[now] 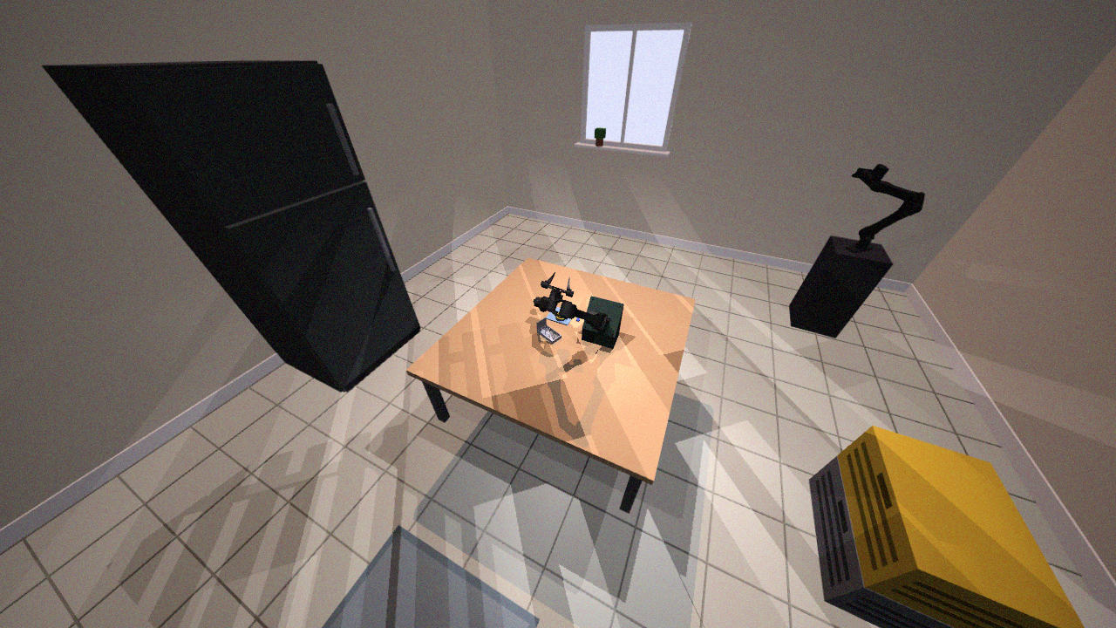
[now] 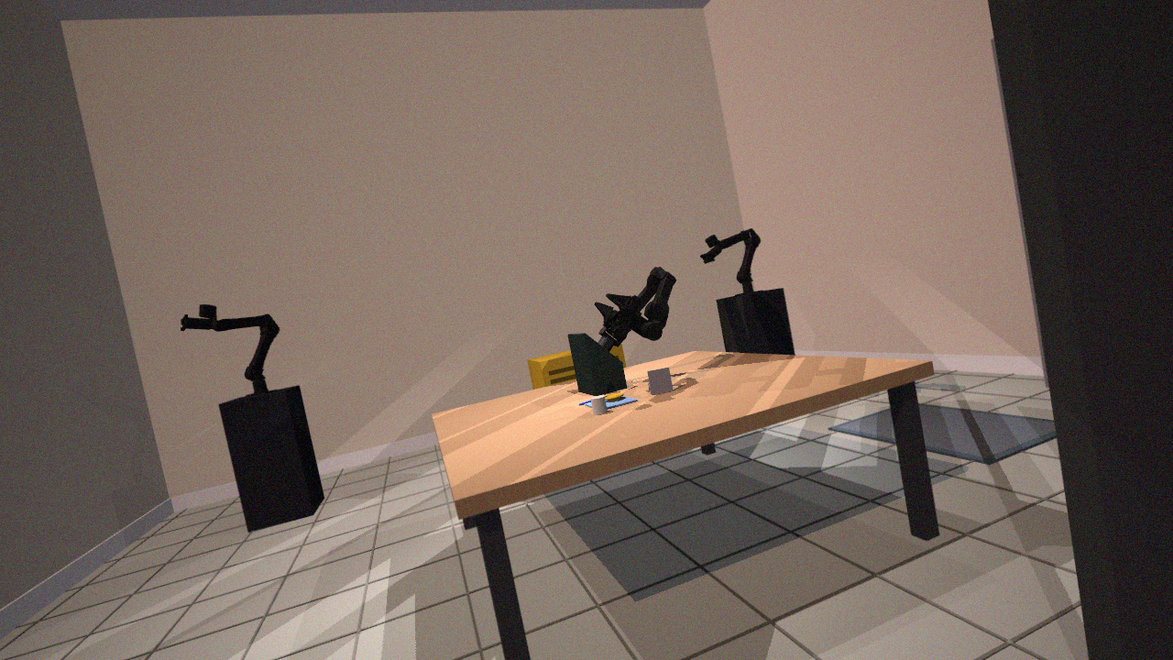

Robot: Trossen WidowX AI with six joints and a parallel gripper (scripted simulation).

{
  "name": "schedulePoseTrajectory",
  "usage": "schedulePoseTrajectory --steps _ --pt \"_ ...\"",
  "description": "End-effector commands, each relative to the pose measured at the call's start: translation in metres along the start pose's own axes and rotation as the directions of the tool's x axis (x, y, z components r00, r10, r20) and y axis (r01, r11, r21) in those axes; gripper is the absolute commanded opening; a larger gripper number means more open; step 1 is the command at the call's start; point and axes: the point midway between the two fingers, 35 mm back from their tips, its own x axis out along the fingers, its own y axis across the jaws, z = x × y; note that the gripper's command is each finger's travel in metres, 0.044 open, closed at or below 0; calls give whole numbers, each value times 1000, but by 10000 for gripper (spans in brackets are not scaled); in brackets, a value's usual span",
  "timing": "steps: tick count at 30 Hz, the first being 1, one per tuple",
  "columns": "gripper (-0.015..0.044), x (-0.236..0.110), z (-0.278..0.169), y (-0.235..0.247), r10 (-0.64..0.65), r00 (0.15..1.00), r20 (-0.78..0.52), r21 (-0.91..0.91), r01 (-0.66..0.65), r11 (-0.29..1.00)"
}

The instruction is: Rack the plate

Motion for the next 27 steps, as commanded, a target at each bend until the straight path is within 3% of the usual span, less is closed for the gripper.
schedulePoseTrajectory --steps 1,14,27 --pt "400 0 1 0 4 1000 4 0 -4 1000" --pt "400 19 43 25 271 926 262 -23 -274 961" --pt "400 21 80 50 518 699 492 -90 -551 829"
